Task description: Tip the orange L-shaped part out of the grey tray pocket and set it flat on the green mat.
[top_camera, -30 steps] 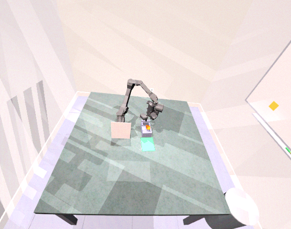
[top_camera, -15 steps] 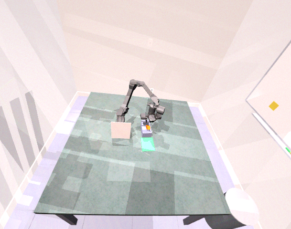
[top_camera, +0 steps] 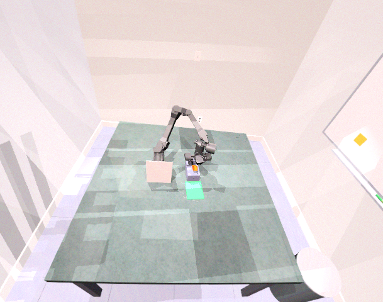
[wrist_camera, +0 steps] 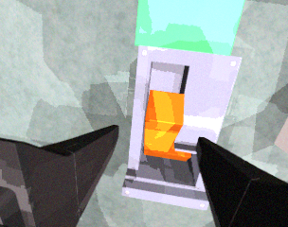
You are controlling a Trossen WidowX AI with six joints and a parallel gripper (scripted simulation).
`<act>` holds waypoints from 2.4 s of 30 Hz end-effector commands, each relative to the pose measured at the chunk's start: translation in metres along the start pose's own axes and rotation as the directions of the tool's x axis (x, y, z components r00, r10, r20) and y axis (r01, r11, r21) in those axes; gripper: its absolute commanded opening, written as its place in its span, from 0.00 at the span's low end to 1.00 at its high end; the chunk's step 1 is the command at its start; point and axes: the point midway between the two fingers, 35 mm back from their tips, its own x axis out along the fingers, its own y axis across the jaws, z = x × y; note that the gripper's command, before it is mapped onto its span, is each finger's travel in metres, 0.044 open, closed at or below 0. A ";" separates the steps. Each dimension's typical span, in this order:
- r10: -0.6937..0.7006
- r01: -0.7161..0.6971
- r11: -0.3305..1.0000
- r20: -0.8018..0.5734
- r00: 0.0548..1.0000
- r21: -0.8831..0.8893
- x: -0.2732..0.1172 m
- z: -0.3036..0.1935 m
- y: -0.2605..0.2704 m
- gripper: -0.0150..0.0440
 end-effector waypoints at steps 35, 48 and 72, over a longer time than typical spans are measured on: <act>-0.001 0.001 1.000 -0.004 1.000 -0.001 0.041 -0.002 -0.001 0.51; -0.001 0.001 1.000 -0.004 1.000 -0.001 0.041 -0.002 -0.001 0.25; -0.006 0.006 1.000 -0.008 1.000 0.009 0.010 -0.001 -0.003 0.25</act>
